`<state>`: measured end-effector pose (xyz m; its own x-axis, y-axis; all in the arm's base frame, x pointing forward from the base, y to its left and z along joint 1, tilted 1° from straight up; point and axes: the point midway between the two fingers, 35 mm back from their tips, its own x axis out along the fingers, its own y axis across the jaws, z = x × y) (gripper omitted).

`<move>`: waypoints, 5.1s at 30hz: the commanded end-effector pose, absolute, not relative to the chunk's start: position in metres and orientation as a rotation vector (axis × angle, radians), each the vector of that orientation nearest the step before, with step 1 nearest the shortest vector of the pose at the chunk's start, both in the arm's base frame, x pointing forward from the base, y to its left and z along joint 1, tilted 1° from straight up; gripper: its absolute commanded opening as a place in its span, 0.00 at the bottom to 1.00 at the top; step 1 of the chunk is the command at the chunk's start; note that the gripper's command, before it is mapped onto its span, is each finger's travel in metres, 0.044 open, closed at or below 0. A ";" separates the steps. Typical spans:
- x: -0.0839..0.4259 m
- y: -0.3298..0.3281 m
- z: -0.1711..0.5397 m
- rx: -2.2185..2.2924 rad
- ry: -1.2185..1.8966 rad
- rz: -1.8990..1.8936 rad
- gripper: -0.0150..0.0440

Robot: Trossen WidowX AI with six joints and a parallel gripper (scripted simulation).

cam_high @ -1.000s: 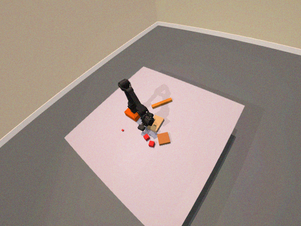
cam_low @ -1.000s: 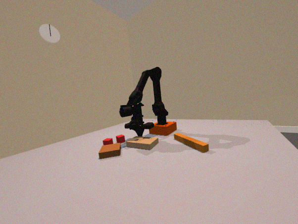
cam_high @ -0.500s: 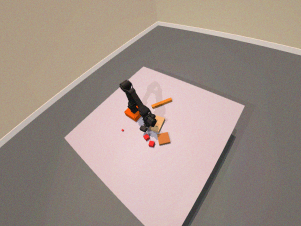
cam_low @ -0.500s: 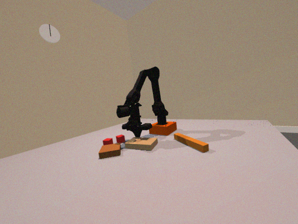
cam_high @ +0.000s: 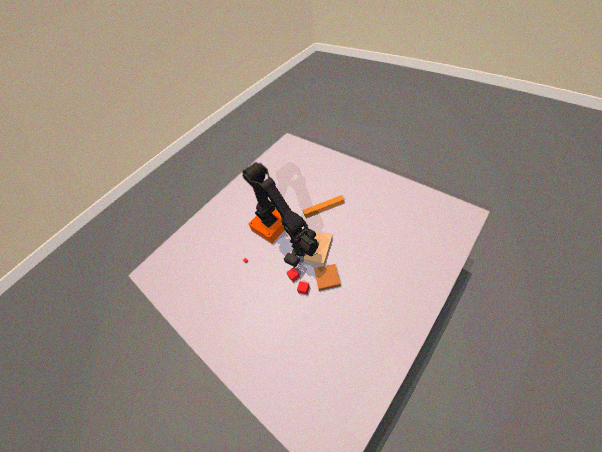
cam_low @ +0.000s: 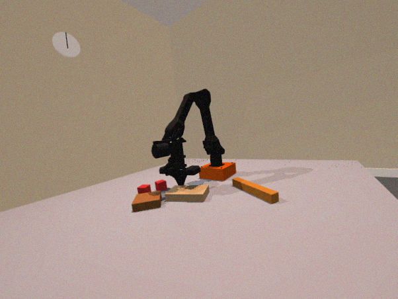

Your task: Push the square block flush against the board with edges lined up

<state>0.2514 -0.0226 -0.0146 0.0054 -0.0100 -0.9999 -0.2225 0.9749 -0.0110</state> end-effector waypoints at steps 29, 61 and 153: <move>0.298 -0.002 -0.014 -0.180 1.551 0.169 0.25; 0.255 -0.015 -0.015 -0.180 1.563 0.164 0.25; 0.281 0.116 -0.015 -0.550 1.487 0.551 0.25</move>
<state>0.2878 0.1239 -0.0116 0.0249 0.0169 -0.9995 -0.6485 0.7612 -0.0032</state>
